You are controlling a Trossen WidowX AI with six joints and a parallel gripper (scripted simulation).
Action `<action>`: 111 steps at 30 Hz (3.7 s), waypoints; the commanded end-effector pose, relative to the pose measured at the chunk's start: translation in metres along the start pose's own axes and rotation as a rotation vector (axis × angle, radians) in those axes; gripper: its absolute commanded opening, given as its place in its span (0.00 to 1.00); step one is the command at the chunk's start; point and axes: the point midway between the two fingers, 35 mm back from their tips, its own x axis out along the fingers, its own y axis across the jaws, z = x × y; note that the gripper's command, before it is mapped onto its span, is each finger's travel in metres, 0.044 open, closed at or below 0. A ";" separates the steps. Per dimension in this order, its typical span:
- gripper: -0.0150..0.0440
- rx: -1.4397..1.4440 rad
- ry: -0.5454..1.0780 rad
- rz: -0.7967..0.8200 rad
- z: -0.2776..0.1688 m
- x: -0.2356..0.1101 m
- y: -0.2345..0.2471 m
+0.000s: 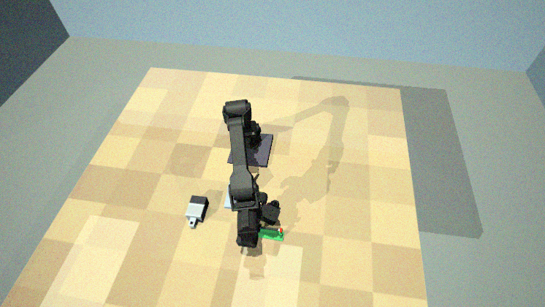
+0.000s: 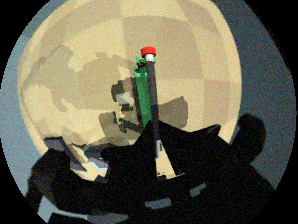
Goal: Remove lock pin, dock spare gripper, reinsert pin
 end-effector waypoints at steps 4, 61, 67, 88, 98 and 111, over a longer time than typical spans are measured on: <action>0.25 -0.004 0.000 0.001 -0.001 0.008 0.001; 0.52 -0.002 -0.002 -0.009 0.000 0.004 0.000; 0.79 -0.002 -0.002 -0.009 0.000 0.004 0.000; 1.00 -0.011 -0.004 -0.012 0.006 -0.058 -0.001; 1.00 -0.016 -0.006 -0.016 0.009 -0.086 -0.003; 1.00 -0.018 -0.007 -0.019 0.013 -0.118 -0.006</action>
